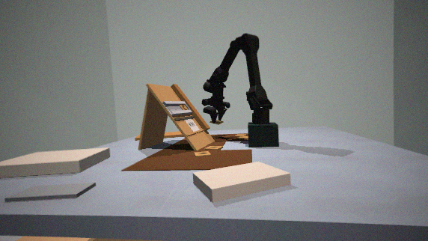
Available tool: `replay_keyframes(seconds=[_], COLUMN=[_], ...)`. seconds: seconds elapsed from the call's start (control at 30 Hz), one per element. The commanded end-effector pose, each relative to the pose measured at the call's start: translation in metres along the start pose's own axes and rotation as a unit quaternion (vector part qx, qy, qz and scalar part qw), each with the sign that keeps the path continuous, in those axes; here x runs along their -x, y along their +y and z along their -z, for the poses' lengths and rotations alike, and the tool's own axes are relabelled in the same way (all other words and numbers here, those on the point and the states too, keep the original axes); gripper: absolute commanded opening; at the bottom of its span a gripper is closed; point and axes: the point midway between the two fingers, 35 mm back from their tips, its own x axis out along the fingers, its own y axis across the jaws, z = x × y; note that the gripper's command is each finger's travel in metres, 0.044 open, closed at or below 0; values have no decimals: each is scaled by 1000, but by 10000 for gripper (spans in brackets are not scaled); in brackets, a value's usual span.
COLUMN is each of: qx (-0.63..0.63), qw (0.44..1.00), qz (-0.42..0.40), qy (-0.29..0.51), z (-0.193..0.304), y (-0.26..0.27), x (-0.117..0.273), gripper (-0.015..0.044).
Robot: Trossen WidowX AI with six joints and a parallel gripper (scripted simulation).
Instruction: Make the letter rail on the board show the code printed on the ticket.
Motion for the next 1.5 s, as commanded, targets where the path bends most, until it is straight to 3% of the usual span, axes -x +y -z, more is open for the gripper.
replay_keyframes(seconds=[0.0, 0.77, 1.47], qx=[-8, -26, -19], qw=[999, 962, 913], qz=[23, 108, 88], qy=[-35, -251, -397], z=[-15, -97, -130], y=[1, 33, 112], x=[15, 126, 225], gripper=[0, 0, 0])
